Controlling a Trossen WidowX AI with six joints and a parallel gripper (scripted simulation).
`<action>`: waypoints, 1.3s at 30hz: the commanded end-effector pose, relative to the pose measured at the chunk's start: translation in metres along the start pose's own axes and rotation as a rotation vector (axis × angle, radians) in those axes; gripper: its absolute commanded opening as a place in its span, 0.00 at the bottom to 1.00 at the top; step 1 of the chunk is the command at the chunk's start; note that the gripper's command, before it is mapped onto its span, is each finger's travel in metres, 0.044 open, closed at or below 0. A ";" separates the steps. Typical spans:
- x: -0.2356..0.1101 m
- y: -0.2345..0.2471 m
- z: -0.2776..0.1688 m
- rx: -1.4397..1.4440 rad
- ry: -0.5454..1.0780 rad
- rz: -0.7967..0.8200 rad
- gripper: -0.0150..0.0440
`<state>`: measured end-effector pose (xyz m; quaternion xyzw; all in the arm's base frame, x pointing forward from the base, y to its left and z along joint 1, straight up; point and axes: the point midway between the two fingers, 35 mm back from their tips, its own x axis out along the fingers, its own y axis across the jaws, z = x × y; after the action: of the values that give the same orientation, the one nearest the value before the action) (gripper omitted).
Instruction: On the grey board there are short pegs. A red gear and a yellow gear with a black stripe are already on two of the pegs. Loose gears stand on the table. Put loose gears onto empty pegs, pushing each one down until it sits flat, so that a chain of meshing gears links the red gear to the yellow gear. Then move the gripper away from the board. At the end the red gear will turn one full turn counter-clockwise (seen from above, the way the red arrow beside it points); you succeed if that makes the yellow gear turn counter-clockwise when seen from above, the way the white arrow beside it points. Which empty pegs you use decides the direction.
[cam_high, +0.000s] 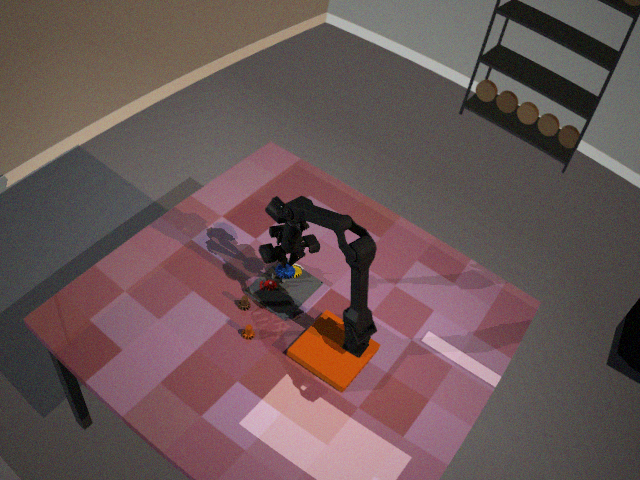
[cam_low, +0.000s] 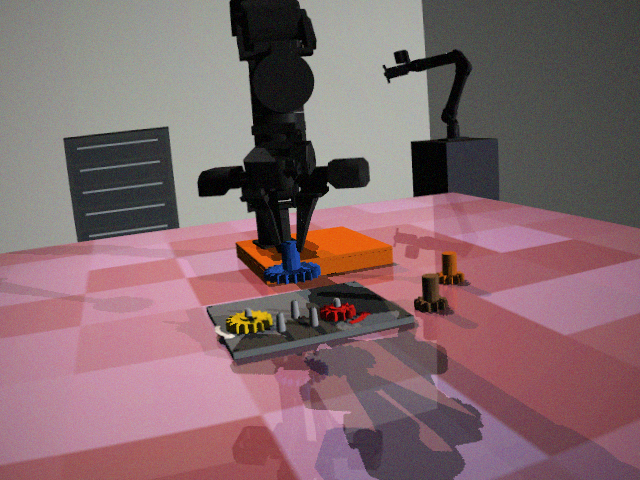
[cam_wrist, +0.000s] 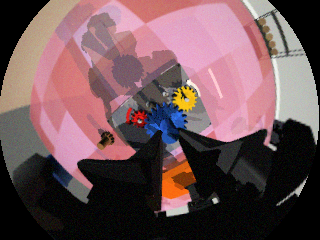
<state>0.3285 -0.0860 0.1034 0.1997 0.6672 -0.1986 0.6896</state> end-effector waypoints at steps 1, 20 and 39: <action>-0.001 -0.001 0.000 -0.003 -0.003 -0.004 0.25; 0.015 -0.001 0.000 -0.131 -0.002 -0.004 0.25; 0.043 -0.001 0.000 0.062 -0.003 -0.004 0.25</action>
<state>0.3303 -0.0869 0.0667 0.2023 0.6650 -0.2027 0.6898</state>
